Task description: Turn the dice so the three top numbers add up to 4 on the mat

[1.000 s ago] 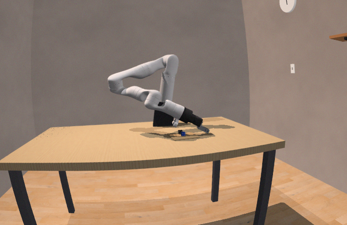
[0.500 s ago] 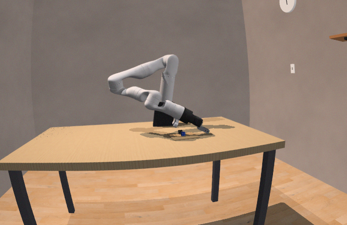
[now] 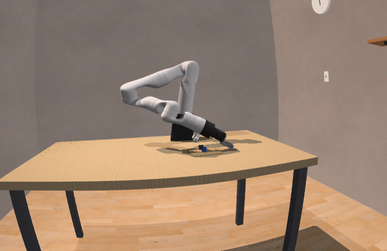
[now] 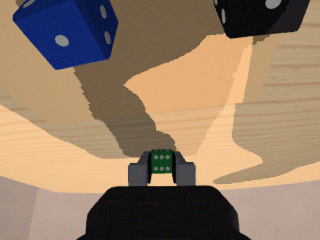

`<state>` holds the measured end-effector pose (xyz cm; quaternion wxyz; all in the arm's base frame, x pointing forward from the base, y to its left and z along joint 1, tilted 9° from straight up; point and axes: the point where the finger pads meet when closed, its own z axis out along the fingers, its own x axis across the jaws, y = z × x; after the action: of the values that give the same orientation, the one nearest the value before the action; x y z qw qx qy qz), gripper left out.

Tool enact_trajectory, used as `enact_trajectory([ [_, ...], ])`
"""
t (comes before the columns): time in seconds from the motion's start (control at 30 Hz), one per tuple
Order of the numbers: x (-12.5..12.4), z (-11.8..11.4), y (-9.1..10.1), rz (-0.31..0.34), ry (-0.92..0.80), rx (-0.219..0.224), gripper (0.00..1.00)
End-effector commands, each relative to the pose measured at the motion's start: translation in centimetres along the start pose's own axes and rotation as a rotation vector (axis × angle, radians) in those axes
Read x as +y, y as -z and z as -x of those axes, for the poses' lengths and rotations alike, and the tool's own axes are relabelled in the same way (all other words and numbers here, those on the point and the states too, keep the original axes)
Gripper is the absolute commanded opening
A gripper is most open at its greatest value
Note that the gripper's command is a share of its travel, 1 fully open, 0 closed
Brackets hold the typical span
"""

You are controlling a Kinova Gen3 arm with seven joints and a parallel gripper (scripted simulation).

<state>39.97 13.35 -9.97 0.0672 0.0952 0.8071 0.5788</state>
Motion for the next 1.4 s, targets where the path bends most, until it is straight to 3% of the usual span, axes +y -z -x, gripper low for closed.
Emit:
enact_trajectory([
  [0.0,0.04,0.04,0.04,0.000,0.001,-0.001,0.40],
  [0.4,0.04,0.04,0.04,0.000,0.001,-0.001,0.40],
  [0.43,0.04,0.04,0.04,0.000,0.001,-0.001,0.46],
  [0.5,0.04,0.04,0.04,0.000,0.001,-0.001,0.46],
  [0.53,0.04,0.04,0.04,0.000,0.001,-0.001,0.52],
  [0.6,0.04,0.04,0.04,0.000,0.001,-0.001,0.52],
  [0.63,0.04,0.04,0.04,0.000,0.001,-0.001,0.58],
  [0.7,0.04,0.04,0.04,0.000,0.001,-0.001,0.58],
  [0.83,0.04,0.04,0.04,0.000,0.001,-0.001,0.70],
  [1.37,0.04,0.04,0.04,0.000,0.001,-0.001,0.70],
])
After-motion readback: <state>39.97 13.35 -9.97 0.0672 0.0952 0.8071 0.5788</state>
